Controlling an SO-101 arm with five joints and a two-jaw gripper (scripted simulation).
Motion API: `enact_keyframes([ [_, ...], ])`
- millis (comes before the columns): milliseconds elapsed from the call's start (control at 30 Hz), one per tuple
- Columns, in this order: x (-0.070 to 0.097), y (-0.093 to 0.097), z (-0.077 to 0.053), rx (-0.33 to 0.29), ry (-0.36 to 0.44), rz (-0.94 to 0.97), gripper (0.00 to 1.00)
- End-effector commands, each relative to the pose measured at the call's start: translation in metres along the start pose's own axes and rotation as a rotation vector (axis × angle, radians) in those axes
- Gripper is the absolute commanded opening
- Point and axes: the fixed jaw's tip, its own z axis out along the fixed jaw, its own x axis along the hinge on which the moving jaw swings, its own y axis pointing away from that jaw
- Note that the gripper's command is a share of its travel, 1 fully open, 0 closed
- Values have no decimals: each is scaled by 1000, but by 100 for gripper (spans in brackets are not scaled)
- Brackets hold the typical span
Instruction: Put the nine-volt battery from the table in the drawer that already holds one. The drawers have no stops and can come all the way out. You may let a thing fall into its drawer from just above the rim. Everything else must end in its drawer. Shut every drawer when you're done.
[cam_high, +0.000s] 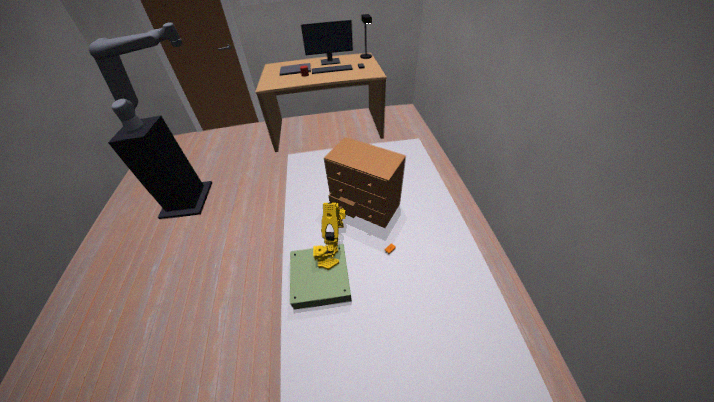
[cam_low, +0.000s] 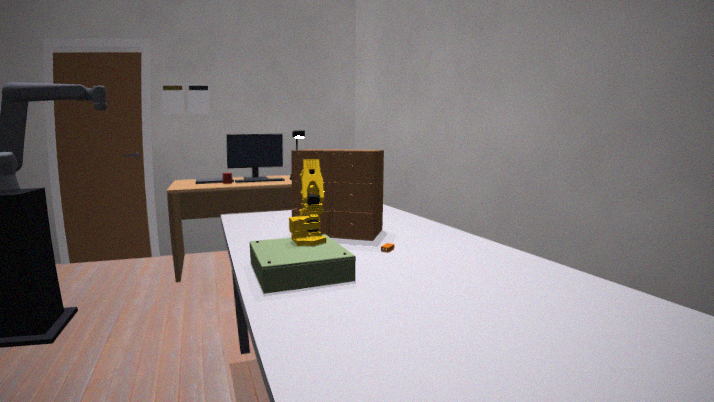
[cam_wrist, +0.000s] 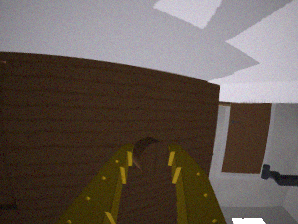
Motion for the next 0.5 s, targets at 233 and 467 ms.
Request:
enact_keyframes([
  [233,4,7,6,-21,9,22,0],
  [467,7,10,11,-29,9,27,0],
])
